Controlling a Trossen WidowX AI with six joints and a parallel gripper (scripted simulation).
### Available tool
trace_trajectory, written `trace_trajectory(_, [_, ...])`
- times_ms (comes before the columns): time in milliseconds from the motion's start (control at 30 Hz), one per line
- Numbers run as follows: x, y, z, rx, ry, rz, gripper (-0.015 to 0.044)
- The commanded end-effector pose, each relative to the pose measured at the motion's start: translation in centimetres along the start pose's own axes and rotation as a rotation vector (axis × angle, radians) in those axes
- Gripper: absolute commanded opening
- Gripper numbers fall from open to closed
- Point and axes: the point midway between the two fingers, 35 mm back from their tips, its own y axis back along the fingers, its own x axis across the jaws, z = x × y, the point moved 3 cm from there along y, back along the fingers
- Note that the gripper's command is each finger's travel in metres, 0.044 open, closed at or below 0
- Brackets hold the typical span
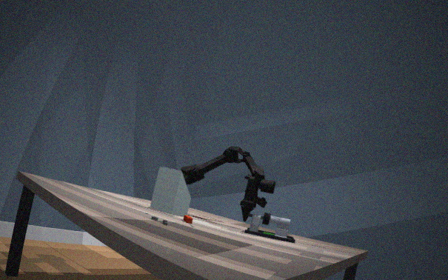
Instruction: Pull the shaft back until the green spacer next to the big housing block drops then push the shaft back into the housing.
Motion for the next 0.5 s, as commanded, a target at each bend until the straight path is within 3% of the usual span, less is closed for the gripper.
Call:
trace_trajectory(0, [-0.03, 0.14, 0.49, -0.009, 0.004, -0.007, 0.0])
trace_trajectory(467, [-0.02, 0.15, 1.0, -0.009, 0.004, -0.007, 0.0])
